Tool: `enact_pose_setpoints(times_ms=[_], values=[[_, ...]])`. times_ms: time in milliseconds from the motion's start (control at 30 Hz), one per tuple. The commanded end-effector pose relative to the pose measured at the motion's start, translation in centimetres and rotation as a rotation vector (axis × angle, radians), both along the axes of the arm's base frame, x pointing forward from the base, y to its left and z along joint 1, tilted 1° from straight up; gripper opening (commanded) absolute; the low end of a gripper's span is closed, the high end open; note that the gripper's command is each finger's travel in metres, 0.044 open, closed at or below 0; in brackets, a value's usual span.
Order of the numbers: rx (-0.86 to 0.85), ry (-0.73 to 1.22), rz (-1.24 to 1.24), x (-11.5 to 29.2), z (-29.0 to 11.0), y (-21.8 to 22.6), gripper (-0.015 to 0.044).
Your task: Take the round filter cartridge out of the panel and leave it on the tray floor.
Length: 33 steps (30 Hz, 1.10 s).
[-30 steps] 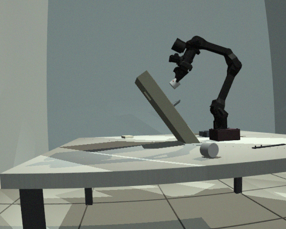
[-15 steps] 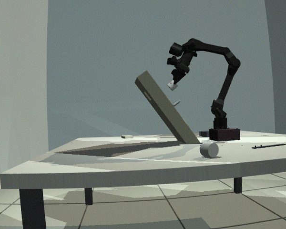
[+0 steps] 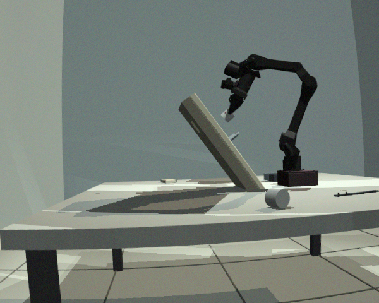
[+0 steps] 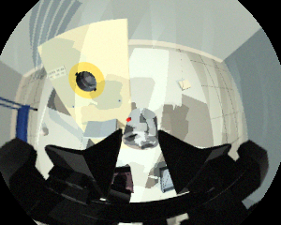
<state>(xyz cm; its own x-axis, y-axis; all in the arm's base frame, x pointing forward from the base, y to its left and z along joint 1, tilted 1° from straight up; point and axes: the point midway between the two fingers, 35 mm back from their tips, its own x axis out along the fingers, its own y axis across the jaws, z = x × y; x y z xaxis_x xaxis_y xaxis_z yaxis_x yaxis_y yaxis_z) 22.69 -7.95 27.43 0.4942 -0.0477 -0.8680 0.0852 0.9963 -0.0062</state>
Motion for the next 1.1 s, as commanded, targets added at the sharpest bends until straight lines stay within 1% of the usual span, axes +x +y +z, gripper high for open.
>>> enact_pose_setpoints(times_ms=[0, 433, 967, 1067], values=[[-0.001, 0.005, -0.114, -0.4, -0.5, -2.0, 0.0000], [-0.004, 0.002, -0.500, -3.2, -1.9, -8.3, 0.0000], [-0.014, -0.017, -0.975, -9.0, -3.4, -14.8, 0.0000], [-0.015, -0.019, -1.020, -9.7, -3.6, -15.3, 0.0000]])
